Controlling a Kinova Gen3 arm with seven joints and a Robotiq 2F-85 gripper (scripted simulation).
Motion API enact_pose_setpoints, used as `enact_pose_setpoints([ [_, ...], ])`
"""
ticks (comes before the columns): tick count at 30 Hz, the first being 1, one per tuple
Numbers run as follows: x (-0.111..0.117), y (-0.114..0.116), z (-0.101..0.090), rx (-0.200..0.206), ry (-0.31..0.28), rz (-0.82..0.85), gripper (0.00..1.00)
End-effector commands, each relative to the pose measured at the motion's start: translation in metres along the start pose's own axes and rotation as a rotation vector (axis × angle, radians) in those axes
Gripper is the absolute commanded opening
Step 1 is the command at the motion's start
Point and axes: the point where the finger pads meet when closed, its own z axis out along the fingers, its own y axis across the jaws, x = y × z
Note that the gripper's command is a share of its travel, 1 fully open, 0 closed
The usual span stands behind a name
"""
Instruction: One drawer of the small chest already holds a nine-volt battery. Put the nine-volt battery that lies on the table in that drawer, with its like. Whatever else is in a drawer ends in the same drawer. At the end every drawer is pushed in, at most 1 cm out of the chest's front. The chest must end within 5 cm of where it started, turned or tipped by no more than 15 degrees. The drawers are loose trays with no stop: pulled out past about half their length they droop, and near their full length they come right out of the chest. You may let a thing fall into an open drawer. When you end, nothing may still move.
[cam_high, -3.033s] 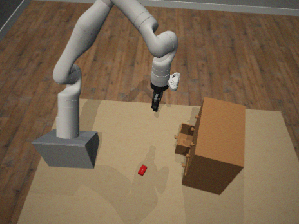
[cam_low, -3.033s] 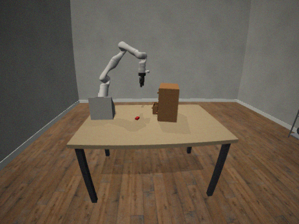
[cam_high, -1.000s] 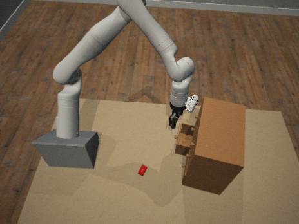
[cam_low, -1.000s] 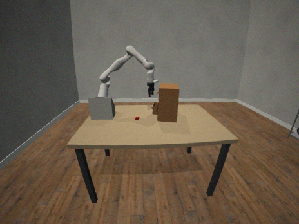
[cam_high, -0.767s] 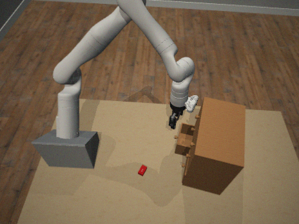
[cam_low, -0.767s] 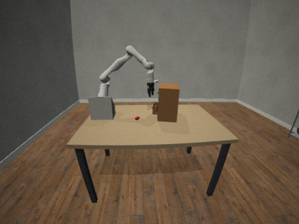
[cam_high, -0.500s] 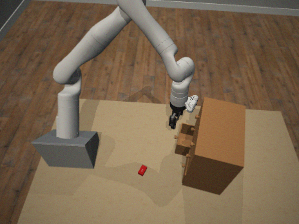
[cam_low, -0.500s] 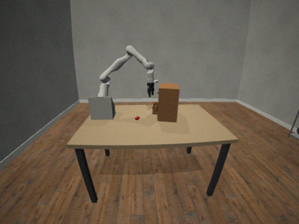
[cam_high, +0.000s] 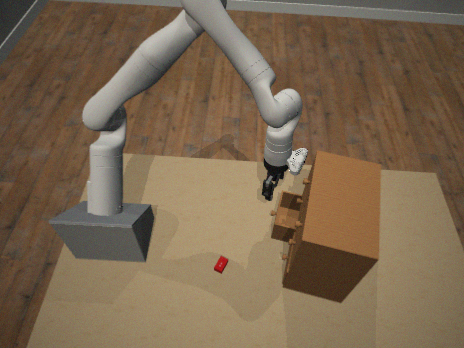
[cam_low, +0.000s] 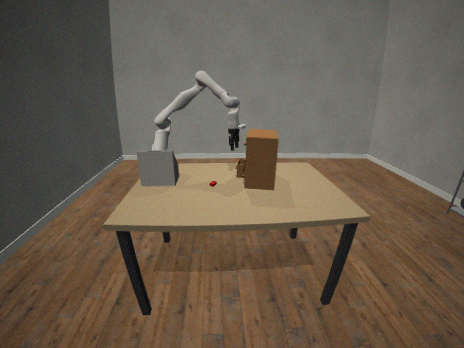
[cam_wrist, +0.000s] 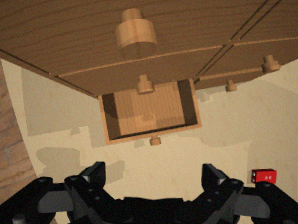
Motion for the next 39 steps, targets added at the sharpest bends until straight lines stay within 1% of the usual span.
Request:
enact_pose_setpoints([
  [1, 0.001, 0.0, -0.001, 0.0, 0.002, 0.0, 1.0],
  [16, 0.001, 0.0, -0.001, 0.0, 0.002, 0.0, 1.0],
  [20, -0.003, 0.001, -0.005, 0.001, -0.001, -0.007, 1.0],
  [24, -0.015, 0.004, -0.019, 0.004, -0.011, -0.034, 1.0],
  [30, -0.046, 0.011, -0.057, 0.011, -0.039, -0.103, 1.0],
  [32, -0.046, 0.011, -0.057, 0.011, -0.039, -0.103, 1.0],
  [36, -0.067, 0.016, -0.082, 0.015, -0.058, -0.15, 1.0],
  [39, -0.079, 0.019, -0.096, 0.018, -0.068, -0.176, 1.0],
])
